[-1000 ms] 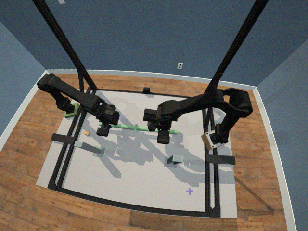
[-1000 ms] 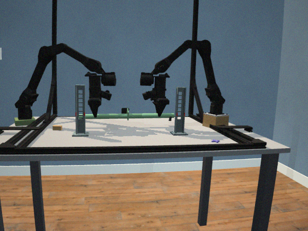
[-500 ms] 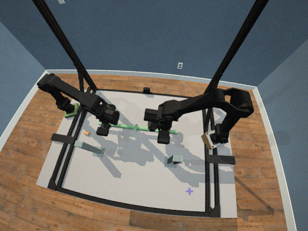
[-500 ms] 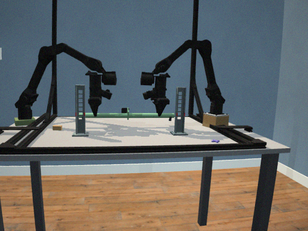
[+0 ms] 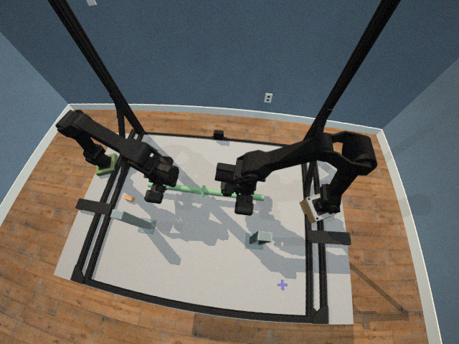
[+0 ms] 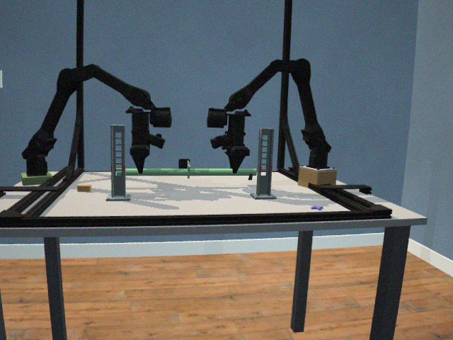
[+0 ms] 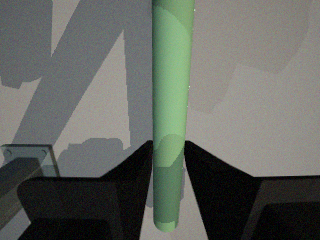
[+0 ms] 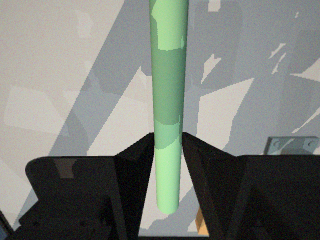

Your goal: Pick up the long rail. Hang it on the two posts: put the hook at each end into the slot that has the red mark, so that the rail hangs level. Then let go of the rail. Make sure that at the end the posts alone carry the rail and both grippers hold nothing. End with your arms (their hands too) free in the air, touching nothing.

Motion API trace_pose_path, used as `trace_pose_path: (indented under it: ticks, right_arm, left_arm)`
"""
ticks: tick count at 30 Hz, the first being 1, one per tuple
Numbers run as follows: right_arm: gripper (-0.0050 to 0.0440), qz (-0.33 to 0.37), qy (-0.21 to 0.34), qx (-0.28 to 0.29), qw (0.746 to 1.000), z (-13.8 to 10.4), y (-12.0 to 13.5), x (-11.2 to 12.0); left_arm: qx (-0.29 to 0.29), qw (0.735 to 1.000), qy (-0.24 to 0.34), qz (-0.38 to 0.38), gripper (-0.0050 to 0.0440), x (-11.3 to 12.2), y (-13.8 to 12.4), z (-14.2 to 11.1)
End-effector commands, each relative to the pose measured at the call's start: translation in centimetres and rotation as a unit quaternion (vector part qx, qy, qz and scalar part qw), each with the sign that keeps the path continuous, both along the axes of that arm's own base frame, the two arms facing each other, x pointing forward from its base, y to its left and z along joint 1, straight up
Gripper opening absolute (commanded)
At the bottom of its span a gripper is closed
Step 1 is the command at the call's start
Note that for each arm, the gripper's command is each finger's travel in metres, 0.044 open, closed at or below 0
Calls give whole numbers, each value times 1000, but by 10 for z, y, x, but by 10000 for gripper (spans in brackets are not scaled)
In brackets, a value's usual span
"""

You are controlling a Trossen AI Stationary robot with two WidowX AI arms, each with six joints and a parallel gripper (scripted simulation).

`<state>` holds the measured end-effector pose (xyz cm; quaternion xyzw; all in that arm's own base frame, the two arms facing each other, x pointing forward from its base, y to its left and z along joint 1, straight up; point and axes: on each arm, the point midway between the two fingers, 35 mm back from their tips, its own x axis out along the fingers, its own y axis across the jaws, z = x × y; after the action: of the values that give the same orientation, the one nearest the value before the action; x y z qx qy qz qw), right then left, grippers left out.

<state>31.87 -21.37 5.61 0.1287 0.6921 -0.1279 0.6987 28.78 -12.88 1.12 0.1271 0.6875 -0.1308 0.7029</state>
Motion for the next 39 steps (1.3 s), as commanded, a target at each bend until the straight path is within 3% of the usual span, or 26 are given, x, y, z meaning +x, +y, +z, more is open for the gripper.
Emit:
trace_pose_path:
  ticks: [1, 35, 39]
  right_arm:
    - [0, 0, 1, -1, 1000, -3, 0, 0]
    - [0, 0, 3, 0, 1000, -28, -1, 0]
    - [96, 0, 2, 1, 1000, -22, 0, 0]
  left_arm:
    - [1, 1000, 1, 0, 0, 0, 0, -4]
    - [3, 1000, 6, 0, 0, 1, 0, -29]
    - [2, 1000, 4, 0, 96, 1, 0, -23]
